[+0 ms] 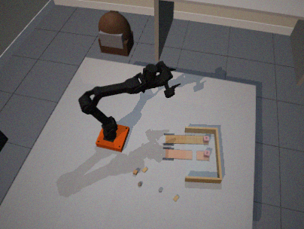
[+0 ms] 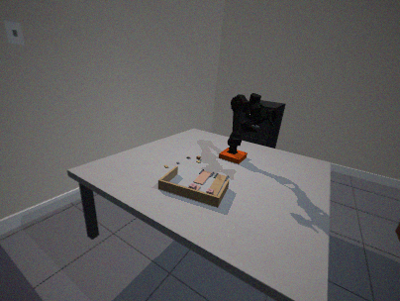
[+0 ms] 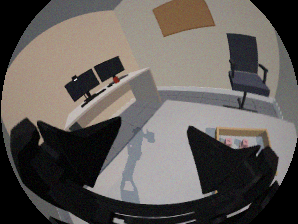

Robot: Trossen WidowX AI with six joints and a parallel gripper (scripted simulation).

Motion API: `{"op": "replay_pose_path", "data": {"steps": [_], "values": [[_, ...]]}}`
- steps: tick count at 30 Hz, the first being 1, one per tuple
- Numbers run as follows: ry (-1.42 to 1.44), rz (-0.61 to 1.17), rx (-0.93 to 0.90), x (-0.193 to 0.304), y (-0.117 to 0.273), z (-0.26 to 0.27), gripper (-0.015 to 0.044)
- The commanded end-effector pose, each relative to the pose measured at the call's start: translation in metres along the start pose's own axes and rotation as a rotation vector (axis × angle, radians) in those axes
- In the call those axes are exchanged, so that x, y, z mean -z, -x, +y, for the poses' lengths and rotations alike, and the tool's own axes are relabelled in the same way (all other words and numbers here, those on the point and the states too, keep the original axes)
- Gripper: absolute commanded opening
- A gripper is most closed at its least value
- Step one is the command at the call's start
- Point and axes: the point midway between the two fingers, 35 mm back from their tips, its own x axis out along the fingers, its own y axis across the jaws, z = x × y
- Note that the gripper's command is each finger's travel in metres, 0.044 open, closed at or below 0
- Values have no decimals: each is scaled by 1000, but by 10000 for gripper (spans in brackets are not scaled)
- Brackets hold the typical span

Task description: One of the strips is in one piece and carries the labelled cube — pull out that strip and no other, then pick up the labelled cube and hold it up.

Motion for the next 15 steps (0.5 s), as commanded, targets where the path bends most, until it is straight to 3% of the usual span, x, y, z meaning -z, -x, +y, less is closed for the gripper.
{"op": "replay_pose_path", "data": {"steps": [1,9,15], "values": [[65,14,173,6,18,-63,400],[153,95,526,34,82,-180,400],[174,186,736,65,136,-238,400]]}}
